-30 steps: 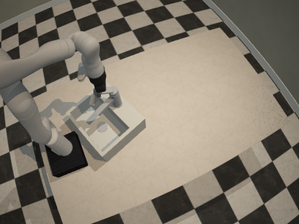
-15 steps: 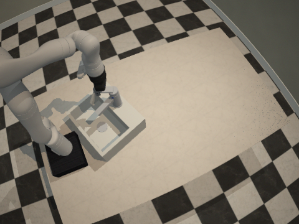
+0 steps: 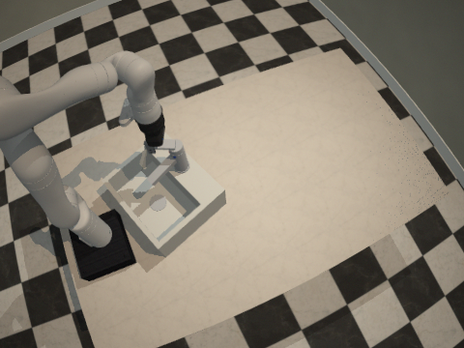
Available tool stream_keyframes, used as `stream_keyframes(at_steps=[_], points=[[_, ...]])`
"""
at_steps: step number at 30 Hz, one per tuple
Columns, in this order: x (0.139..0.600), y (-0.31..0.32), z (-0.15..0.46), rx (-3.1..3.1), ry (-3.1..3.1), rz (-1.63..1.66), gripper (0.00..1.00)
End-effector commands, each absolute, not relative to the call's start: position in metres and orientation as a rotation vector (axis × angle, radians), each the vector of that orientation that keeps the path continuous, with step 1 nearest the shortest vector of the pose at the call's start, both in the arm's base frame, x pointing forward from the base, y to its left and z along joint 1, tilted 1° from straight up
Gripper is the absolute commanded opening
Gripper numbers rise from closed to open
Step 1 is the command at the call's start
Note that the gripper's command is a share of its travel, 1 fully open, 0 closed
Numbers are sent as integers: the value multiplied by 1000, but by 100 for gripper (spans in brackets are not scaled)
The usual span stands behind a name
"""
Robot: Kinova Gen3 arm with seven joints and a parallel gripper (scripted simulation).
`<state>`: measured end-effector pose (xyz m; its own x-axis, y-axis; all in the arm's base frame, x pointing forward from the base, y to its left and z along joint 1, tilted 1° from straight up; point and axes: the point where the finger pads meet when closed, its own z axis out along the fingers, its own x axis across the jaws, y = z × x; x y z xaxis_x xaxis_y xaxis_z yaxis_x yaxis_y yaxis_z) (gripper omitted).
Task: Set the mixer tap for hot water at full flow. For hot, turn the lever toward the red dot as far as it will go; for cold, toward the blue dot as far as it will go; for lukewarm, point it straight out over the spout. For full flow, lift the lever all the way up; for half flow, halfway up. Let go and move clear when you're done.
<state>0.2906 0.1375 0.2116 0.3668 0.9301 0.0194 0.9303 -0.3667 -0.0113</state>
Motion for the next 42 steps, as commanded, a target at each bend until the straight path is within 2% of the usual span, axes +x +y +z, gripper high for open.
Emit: stream_keyframes(at_steps=[1, 33, 34, 42], points=[[291, 138, 212, -2582, -1755, -17, 0], [291, 138, 212, -2582, -1755, -17, 0], [291, 138, 212, -2582, -1755, -17, 100], [291, 138, 212, -2582, -1755, -17, 100]])
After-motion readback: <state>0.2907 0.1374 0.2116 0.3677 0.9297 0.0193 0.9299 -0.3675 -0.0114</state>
